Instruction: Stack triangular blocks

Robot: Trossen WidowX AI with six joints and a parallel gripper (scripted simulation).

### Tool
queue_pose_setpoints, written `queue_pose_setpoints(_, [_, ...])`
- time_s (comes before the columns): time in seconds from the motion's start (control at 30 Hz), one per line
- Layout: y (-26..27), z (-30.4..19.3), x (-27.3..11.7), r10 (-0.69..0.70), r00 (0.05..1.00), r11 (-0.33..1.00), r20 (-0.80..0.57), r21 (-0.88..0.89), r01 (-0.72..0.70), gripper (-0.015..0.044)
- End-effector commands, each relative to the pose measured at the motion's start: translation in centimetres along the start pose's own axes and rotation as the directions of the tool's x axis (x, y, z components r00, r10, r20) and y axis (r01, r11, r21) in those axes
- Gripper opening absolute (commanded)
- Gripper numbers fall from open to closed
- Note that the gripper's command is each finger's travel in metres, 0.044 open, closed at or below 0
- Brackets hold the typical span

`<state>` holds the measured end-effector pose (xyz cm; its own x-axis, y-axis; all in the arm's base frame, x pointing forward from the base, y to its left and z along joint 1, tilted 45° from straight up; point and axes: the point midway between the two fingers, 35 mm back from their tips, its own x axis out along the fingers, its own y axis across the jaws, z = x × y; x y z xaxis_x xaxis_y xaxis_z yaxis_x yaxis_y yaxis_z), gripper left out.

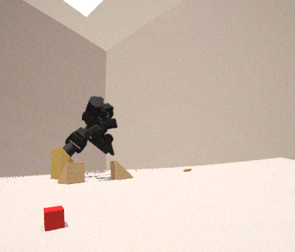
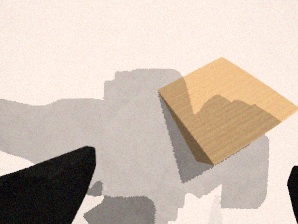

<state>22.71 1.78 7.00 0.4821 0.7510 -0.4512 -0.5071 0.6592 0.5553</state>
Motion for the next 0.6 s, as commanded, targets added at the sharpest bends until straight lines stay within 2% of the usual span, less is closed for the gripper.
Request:
queue_pose_setpoints(0.0, [0.4,-0.4,-0.3,-0.004,0.997,1.0,0.071,-0.006,0.005,0.044])
queue_pose_setpoints(0.57, [-0.2,0.1,0.8,0.047,0.997,0.995,0.063,-0.088,-0.042,0.044])
